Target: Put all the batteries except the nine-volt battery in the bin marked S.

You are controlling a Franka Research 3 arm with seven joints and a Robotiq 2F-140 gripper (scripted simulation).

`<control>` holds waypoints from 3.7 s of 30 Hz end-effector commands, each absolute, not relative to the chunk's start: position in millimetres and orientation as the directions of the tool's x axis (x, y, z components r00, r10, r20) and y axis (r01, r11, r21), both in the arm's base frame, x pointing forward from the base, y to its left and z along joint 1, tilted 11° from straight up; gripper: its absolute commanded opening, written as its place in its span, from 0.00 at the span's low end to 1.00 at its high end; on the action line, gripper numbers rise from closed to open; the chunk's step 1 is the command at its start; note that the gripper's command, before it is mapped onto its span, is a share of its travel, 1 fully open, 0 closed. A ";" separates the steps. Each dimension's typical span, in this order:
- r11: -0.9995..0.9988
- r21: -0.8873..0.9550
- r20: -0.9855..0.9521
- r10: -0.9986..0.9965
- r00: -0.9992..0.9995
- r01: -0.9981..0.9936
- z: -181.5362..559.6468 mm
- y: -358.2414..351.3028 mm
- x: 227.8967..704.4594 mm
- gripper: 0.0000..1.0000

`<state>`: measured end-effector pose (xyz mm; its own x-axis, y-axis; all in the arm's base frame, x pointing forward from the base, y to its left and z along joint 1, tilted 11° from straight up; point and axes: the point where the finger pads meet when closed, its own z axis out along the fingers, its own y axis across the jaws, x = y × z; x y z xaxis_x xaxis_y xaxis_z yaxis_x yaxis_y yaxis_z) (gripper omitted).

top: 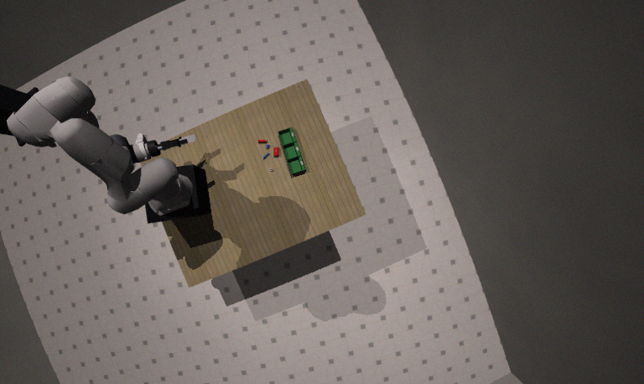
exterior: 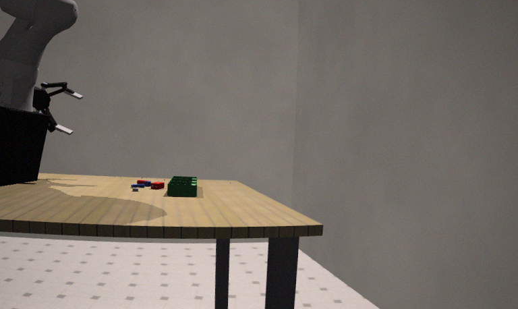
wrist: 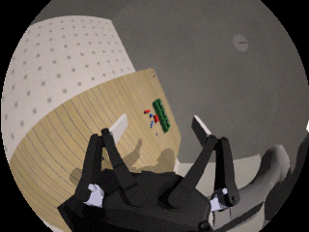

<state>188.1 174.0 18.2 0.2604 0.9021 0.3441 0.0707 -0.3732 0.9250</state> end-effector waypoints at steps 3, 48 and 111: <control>-0.373 0.925 0.344 0.902 0.260 0.071 18.2 174.0 188.1 1.00; -0.368 0.897 0.007 0.567 0.824 0.246 -20.8 88.6 198.6 0.05; -0.982 0.188 -0.065 -0.013 0.998 -0.001 3.2 43.4 364.4 0.05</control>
